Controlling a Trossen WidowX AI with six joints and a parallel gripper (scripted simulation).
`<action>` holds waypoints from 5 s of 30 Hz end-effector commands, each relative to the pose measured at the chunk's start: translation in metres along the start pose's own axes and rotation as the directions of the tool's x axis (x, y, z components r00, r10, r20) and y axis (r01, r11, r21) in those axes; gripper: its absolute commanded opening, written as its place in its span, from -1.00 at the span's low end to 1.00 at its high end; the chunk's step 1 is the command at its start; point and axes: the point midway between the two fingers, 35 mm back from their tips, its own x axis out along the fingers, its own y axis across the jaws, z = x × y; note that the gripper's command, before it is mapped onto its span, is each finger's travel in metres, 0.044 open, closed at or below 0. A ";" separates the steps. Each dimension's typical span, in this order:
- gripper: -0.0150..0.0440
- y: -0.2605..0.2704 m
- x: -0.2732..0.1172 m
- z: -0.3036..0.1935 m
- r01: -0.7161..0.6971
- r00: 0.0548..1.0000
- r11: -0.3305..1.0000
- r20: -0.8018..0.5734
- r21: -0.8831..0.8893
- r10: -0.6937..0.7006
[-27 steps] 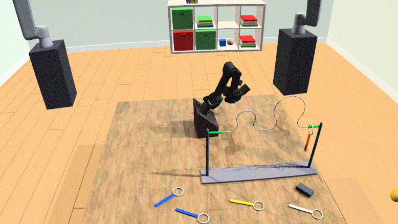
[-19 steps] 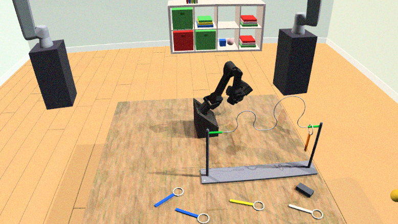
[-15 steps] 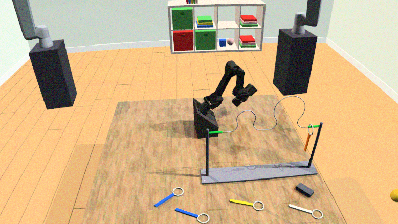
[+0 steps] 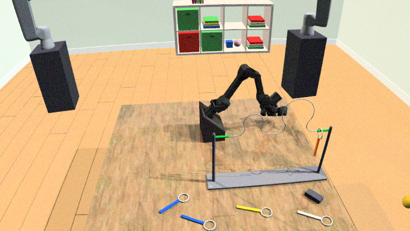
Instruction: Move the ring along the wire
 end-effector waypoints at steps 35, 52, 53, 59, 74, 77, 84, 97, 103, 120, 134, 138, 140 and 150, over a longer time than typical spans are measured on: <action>0.05 -0.288 -0.144 -0.256 0.600 -0.356 -0.743 -0.733 0.296 -0.580; 0.05 -0.340 -0.192 -0.257 0.602 -0.356 -0.741 -0.730 0.298 -0.583; 0.05 -0.340 -0.192 -0.258 0.602 -0.356 -0.741 -0.730 0.298 -0.583; 0.05 -0.345 -0.194 -0.263 0.602 -0.356 -0.741 -0.730 0.298 -0.584; 0.05 -0.360 -0.201 -0.281 0.603 -0.357 -0.740 -0.729 0.299 -0.585; 0.05 -0.363 -0.203 -0.284 0.603 -0.357 -0.740 -0.728 0.299 -0.585; 0.05 -0.370 -0.207 -0.292 0.603 -0.357 -0.739 -0.728 0.299 -0.586; 0.05 -0.381 -0.216 -0.307 0.604 -0.357 -0.738 -0.727 0.300 -0.587; 0.05 -0.383 -0.218 -0.310 0.605 -0.357 -0.738 -0.726 0.300 -0.587; 0.05 -0.383 -0.218 -0.310 0.605 -0.357 -0.738 -0.726 0.300 -0.587; -0.57 -0.382 -0.218 -0.310 0.602 -0.361 -0.741 -0.726 0.298 -0.586; -0.93 -0.382 -0.218 -0.310 0.602 -0.361 -0.741 -0.726 0.298 -0.586; -1.00 -0.382 -0.218 -0.310 0.602 -0.361 -0.741 -0.726 0.298 -0.586; -1.00 -0.386 -0.228 -0.303 0.603 -0.362 -0.740 -0.726 0.297 -0.585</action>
